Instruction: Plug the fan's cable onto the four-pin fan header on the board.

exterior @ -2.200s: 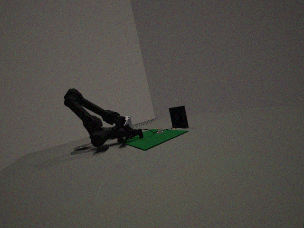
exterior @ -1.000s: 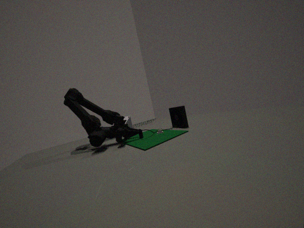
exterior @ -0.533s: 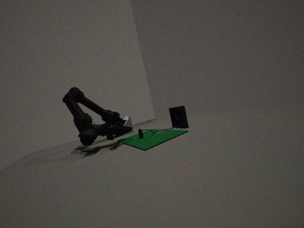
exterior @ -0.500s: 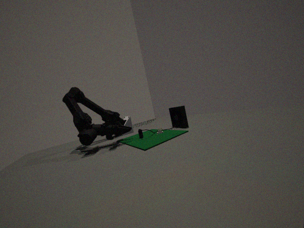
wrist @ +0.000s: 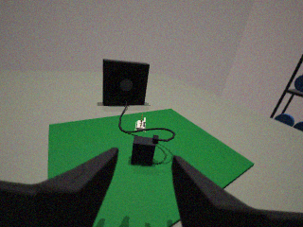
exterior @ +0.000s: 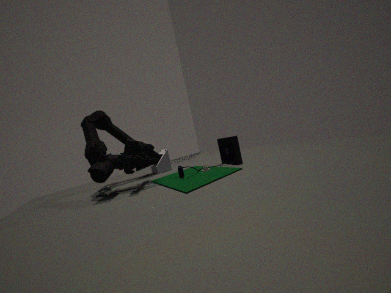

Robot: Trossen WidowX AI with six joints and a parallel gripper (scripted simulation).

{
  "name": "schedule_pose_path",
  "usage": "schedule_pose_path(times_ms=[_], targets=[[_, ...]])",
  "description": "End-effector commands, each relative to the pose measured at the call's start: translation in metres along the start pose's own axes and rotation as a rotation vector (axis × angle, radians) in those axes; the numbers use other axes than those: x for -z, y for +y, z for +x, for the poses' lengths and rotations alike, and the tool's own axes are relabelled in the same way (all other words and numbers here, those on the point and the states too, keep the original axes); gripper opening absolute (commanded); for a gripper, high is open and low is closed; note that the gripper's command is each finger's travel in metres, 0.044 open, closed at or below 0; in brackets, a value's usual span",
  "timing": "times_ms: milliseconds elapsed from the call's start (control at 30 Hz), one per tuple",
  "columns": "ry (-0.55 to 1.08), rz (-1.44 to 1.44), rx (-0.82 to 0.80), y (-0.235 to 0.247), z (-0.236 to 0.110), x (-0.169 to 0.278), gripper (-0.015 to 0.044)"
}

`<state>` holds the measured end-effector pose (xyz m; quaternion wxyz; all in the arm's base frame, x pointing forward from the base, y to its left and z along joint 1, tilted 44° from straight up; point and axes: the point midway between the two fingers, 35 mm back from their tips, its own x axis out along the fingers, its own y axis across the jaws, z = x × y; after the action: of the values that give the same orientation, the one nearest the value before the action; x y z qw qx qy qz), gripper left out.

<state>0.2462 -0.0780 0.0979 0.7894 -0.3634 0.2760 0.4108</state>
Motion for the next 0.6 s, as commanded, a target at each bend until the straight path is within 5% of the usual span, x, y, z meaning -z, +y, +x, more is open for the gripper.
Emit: schedule_pose_path(times_ms=[0, 567], targets=[[0.002, -0.004, 0.001, 0.000, -0.006, -0.003, 0.0205], [0.297, 0.167, -0.260, 0.022, 0.021, 0.004, 0.0205]])
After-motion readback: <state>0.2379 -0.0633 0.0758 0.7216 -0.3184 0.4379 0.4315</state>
